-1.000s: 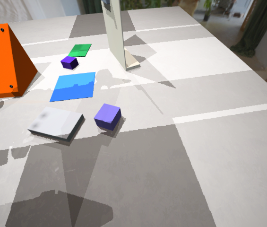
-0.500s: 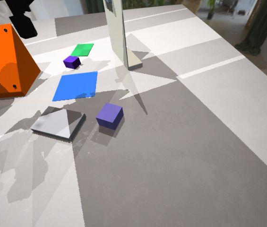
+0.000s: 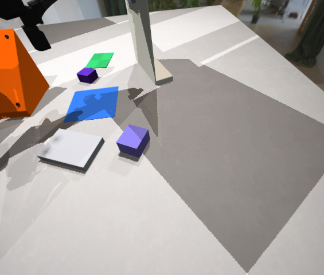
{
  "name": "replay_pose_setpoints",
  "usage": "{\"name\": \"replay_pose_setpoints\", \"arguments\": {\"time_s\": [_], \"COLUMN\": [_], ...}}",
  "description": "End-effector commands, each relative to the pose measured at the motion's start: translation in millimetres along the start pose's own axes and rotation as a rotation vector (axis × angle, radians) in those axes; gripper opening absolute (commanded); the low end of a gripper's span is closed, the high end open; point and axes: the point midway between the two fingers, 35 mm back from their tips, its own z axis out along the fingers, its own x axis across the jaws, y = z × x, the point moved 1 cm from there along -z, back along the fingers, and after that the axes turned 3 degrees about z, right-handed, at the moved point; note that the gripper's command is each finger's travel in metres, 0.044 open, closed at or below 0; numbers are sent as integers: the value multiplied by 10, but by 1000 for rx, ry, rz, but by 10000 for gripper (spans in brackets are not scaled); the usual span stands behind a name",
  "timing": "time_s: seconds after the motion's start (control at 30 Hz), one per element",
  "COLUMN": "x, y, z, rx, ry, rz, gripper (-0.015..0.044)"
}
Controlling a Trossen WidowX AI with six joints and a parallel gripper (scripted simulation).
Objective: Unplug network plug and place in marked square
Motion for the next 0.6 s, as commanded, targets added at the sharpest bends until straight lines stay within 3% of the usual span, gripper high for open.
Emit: {"name": "replay_pose_setpoints", "arguments": {"time_s": [0.0, 0.57], "x": [-10, 5], "y": [-15, 94], "z": [47, 422], "rx": [14, 12], "ry": [-2, 0], "rz": [13, 13], "gripper": [156, 156]}}
